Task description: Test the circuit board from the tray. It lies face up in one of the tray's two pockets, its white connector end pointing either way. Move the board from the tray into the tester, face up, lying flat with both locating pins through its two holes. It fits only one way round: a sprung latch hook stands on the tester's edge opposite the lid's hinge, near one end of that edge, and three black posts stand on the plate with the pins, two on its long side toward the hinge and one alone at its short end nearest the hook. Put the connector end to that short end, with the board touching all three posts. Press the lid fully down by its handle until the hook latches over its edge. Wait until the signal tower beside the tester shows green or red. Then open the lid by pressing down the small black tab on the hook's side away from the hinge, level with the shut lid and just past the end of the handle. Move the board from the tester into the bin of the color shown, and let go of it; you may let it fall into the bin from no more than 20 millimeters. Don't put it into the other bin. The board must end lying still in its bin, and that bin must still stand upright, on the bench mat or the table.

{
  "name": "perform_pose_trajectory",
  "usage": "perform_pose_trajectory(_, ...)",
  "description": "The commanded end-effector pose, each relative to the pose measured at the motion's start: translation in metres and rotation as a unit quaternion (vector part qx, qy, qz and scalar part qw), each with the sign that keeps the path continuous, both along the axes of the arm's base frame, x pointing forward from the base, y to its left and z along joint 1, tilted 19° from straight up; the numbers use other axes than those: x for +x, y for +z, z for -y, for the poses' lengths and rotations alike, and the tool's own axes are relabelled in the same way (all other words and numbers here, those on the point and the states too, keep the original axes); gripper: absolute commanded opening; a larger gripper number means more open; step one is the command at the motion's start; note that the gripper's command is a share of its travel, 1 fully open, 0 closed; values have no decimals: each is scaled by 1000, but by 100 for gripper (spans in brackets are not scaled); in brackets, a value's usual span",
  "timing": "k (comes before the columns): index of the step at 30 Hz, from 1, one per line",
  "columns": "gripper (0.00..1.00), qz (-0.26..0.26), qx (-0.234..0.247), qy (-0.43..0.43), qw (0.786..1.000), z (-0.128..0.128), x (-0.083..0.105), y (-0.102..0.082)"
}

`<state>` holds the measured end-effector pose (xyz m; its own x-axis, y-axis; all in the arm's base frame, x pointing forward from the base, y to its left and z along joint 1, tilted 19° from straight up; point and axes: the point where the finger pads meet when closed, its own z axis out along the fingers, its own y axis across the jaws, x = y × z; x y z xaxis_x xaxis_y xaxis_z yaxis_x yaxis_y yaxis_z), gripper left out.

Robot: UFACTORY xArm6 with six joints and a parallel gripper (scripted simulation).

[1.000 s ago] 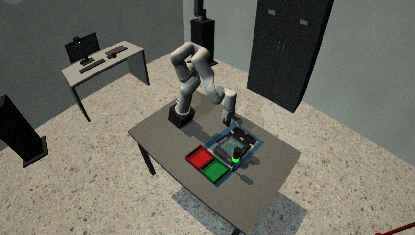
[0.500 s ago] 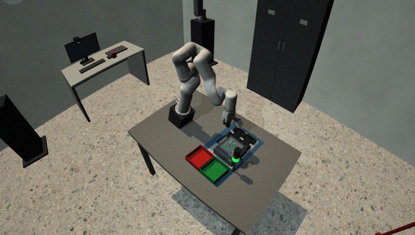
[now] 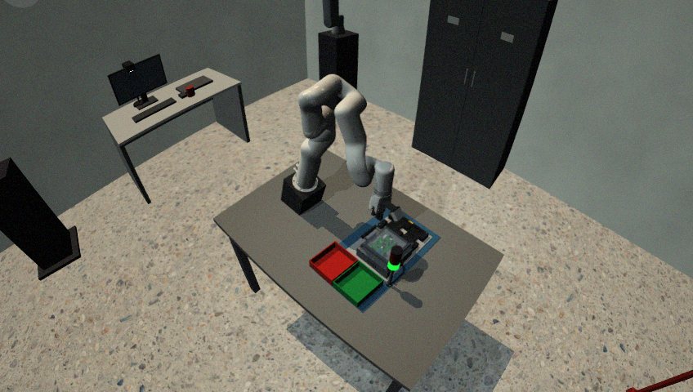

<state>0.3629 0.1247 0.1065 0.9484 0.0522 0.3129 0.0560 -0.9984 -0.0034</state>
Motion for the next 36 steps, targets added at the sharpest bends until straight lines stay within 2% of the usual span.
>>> perform_pose_trajectory(1,0,3,0,0,1000,-1,5,-6)
perform_pose_trajectory(14,0,3,0,0,1000,-1,6,-7)
perform_pose_trajectory(29,0,3,0,0,1000,-2,14,-28)
perform_pose_trajectory(36,0,3,0,0,1000,-2,15,-30)
